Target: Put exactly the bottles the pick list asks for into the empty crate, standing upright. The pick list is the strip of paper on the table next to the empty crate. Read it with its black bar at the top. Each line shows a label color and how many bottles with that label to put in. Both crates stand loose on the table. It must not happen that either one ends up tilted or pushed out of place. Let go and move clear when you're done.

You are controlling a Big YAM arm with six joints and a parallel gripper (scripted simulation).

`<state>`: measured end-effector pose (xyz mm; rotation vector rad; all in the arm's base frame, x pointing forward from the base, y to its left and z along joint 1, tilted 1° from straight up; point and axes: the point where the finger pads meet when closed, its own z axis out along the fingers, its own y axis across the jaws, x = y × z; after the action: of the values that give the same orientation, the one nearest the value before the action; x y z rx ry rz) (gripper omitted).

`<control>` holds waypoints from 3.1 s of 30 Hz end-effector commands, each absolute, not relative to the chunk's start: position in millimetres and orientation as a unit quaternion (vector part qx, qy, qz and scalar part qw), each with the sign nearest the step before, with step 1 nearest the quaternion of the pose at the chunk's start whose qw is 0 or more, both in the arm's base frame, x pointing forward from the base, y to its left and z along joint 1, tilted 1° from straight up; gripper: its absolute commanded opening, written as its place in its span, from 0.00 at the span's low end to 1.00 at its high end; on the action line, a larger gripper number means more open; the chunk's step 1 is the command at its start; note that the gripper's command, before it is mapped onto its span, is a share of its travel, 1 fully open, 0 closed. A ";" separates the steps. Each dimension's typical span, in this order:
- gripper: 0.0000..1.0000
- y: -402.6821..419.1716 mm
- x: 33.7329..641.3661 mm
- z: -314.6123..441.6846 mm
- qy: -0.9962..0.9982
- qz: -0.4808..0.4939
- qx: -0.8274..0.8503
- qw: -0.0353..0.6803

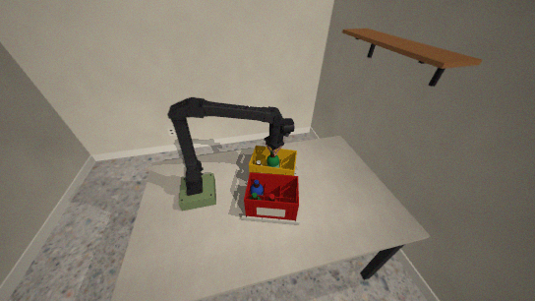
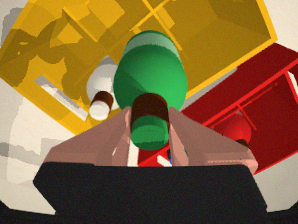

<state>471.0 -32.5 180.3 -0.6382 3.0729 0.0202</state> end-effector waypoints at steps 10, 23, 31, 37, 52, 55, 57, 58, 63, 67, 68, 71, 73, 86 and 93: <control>0.00 -30.5 477.7 190.6 0.979 -0.002 -0.200 0.030; 0.00 -29.5 475.1 173.1 0.980 0.000 -0.200 0.022; 0.00 -29.4 477.5 170.3 0.979 -0.001 -0.200 0.028; 0.00 -30.0 488.2 179.0 0.979 -0.005 -0.200 0.043; 0.00 -29.8 477.7 151.9 0.979 -0.001 -0.200 0.027; 0.00 -30.4 484.4 157.0 0.979 -0.004 -0.200 0.036; 0.00 -29.4 475.4 143.8 0.980 0.000 -0.200 0.024; 0.00 -29.3 475.1 143.0 0.980 0.000 -0.200 0.024; 0.00 -29.3 476.0 141.9 0.979 -0.001 -0.200 0.027; 0.00 -29.0 473.4 138.6 0.980 0.000 -0.200 0.025; 0.00 -29.3 471.9 137.0 0.980 0.000 -0.199 0.023; 0.00 -30.4 487.5 152.7 0.979 -0.006 -0.199 0.044; 0.00 -29.9 482.4 145.7 0.979 -0.004 -0.199 0.038; 0.00 -29.3 466.7 130.3 0.980 0.002 -0.199 0.018; 0.00 -31.2 489.1 151.0 0.979 -0.007 -0.199 0.047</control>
<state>464.9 -31.1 112.2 -0.6391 3.0772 0.0223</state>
